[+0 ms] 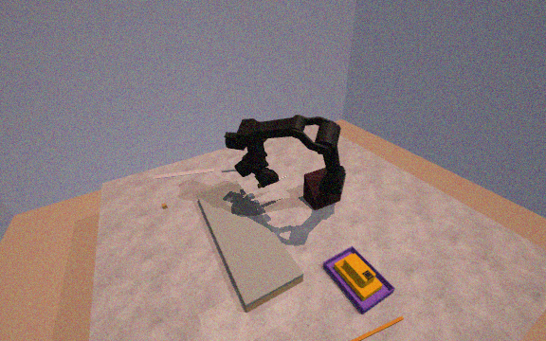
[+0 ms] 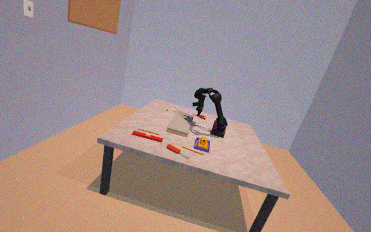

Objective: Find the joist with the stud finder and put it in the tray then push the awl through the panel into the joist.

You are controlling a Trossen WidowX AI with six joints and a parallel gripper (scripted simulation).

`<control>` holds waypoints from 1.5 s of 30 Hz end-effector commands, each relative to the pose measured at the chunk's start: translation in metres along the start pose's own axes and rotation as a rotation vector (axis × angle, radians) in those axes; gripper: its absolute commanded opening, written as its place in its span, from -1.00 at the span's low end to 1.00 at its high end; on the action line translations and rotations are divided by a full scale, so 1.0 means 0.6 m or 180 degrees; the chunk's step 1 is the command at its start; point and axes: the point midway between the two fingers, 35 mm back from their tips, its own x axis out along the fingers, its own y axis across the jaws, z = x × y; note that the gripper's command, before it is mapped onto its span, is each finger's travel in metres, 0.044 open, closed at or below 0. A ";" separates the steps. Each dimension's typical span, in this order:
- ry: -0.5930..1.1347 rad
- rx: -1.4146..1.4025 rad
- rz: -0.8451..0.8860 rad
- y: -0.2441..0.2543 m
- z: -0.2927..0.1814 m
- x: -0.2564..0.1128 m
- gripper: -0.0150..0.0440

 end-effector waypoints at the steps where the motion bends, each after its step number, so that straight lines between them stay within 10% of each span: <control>1: -0.0005 -0.0019 -0.0019 0.002 -0.006 -0.027 -0.49; 45: -0.0979 0.2414 -0.2688 0.027 -0.117 -0.118 -0.49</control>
